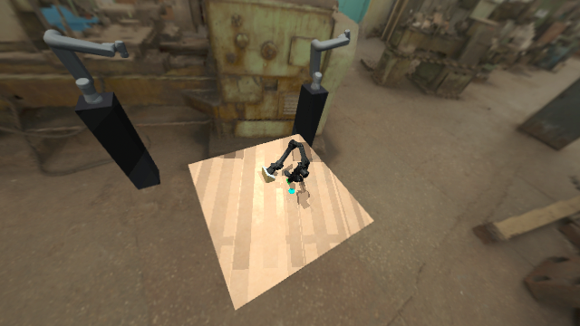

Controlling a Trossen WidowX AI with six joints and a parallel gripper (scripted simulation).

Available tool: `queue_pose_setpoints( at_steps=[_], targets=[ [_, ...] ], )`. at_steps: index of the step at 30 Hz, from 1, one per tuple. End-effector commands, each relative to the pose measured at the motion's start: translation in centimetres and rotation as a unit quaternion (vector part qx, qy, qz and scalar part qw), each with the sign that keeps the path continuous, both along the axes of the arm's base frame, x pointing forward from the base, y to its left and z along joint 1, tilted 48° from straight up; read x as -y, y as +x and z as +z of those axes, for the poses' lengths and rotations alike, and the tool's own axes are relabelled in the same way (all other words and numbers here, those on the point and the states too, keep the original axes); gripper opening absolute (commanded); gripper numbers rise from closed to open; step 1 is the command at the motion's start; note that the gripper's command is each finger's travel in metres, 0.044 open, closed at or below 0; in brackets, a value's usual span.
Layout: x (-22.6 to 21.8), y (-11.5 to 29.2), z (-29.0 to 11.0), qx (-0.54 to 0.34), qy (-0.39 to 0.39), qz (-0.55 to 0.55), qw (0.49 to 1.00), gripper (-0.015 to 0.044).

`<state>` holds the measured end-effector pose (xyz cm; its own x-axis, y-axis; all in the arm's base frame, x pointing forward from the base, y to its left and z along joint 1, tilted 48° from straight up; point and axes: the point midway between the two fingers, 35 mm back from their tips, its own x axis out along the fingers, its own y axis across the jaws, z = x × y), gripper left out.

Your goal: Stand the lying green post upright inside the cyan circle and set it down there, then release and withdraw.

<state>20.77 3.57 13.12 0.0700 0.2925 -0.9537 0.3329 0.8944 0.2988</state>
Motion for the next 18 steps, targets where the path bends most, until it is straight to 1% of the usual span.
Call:
queue_pose_setpoints(
  at_steps=[1,18],
  targets=[
    [0.04,-0.11,-0.18,0.006,-0.011,-0.002,1.000,0.0022],
    [0.09,-0.18,-0.48,0.040,-0.052,-0.011,0.998,0.0022]
  ],
)
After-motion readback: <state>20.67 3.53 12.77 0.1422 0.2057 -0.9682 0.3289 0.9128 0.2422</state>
